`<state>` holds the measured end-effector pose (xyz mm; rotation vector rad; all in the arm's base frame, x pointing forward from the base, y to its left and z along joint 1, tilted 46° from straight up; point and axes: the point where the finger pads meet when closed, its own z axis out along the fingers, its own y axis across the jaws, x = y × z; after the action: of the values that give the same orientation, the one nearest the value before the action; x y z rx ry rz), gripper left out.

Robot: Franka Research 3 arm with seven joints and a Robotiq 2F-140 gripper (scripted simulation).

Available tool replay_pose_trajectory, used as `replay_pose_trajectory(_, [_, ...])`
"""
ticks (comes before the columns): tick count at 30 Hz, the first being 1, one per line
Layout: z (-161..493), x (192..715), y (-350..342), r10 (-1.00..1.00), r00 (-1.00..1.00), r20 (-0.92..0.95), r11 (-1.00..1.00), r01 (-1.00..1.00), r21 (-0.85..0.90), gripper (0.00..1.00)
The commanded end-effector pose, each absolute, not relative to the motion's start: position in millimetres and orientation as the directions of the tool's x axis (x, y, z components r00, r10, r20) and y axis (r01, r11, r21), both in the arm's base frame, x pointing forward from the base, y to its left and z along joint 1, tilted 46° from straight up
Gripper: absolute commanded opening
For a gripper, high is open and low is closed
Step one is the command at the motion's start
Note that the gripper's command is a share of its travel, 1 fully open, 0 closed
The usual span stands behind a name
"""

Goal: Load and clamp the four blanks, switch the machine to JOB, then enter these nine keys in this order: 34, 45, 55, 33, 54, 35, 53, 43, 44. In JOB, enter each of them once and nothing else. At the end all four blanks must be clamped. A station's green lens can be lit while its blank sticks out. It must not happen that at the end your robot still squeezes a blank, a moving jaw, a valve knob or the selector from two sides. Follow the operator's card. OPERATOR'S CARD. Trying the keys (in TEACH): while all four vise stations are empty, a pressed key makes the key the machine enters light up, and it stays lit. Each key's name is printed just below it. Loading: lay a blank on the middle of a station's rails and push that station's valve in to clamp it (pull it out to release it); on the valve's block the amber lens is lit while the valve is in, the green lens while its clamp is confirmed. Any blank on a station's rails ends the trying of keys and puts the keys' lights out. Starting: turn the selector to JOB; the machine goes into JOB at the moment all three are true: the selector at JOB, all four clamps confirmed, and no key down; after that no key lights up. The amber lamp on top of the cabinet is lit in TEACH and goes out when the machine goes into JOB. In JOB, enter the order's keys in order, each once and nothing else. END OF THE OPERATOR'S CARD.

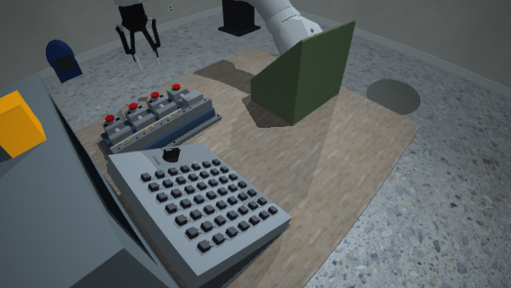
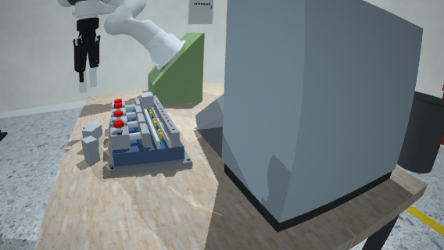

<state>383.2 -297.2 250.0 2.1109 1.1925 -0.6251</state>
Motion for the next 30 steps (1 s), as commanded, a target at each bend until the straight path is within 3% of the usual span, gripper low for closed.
replay_pose_trajectory(1, [234.7, 389.9, -311.3, 0.585, 0.479, -0.654, -0.38, 0.875, 0.301, 0.4])
replay_pose_trajectory(30, [172.2, 383.5, -376.3, 0.585, 0.479, -0.654, -0.38, 0.875, 0.301, 0.4])
